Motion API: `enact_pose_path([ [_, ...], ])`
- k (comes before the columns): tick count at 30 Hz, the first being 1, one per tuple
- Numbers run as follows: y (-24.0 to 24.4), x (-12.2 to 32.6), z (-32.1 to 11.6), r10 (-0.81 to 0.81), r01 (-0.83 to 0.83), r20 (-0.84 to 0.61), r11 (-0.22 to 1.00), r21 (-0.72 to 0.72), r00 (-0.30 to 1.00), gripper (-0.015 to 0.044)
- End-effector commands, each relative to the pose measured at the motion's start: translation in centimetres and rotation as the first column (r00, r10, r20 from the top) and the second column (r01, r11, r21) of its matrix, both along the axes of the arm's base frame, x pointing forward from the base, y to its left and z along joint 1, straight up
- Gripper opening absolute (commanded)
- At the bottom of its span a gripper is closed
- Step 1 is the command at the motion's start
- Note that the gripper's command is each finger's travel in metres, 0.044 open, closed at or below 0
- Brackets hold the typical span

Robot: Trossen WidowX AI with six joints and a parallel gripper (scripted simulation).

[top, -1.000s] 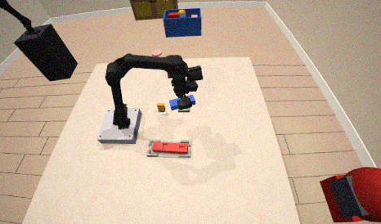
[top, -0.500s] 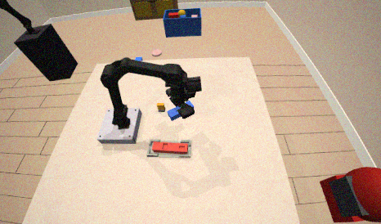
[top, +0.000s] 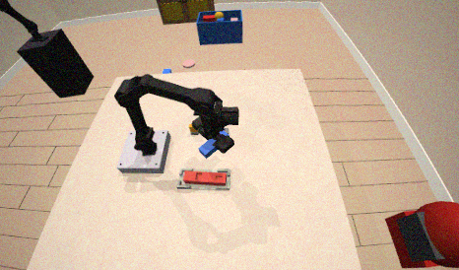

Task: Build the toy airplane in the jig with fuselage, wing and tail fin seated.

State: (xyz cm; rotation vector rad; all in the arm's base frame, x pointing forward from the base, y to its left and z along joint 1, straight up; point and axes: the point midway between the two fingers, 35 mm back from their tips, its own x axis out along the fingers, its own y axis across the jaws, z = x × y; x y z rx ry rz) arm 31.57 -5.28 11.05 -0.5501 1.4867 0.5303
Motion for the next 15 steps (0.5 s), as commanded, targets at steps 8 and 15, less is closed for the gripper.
enact_pose_path([
  [8,-3.4,-1.9,-0.6,0.203,-0.203,-0.001,0.979,-0.011,0.979,0.0],
  [15,-5.2,-3.2,-1.0,0.32,-0.32,-0.005,0.947,-0.014,0.947,0.0],
])
